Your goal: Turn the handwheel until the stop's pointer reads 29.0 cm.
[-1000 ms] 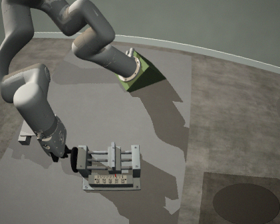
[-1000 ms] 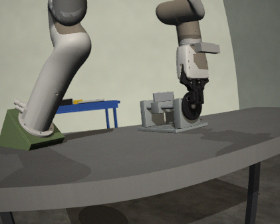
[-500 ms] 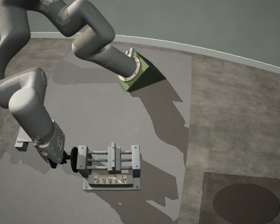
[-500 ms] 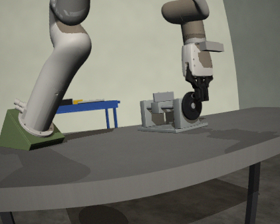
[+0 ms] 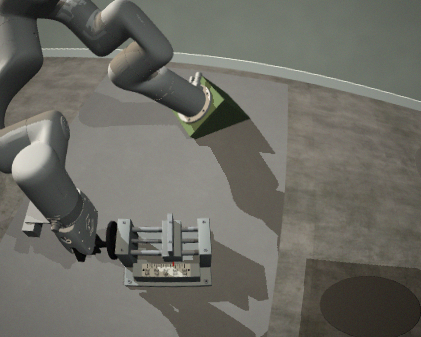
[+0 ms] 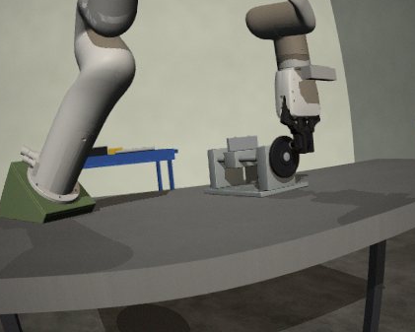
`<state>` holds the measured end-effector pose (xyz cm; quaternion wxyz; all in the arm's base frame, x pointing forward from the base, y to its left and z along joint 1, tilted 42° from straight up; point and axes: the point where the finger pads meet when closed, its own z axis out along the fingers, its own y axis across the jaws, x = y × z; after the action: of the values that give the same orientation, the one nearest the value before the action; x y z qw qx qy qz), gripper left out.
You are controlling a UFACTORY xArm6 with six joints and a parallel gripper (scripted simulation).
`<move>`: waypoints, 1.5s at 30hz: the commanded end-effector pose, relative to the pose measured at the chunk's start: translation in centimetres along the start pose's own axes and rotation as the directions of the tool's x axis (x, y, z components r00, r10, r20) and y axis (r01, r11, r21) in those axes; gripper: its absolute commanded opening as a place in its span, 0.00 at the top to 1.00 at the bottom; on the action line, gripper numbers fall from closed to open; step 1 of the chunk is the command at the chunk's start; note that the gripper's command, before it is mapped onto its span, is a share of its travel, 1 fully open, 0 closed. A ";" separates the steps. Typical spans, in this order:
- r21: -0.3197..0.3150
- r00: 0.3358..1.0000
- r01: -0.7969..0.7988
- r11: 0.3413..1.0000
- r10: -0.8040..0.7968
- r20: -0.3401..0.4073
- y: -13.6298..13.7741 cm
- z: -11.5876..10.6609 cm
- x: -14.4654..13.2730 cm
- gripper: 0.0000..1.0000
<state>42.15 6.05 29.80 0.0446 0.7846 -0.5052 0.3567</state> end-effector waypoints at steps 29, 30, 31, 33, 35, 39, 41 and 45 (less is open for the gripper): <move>-0.001 1.000 -0.001 1.000 0.001 -0.001 -1.1 2.4 0.0 0.94; -0.001 1.000 -0.001 1.000 0.001 -0.001 -1.0 2.5 0.0 0.94; -0.001 1.000 -0.001 1.000 0.001 -0.001 -1.0 2.5 0.0 0.94; -0.001 1.000 -0.001 1.000 0.001 -0.001 -1.0 2.5 0.0 0.94; -0.001 1.000 -0.001 1.000 0.001 -0.001 -1.0 2.7 0.0 0.94; -0.001 1.000 -0.001 1.000 0.001 -0.001 -1.0 2.8 0.0 0.94; -0.001 1.000 -0.001 1.000 0.001 -0.001 -1.0 2.9 0.0 0.94; -0.001 1.000 -0.001 1.000 0.001 -0.001 -1.0 3.1 0.0 0.94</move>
<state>44.50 5.22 27.85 0.0453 0.7845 -0.5055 0.3563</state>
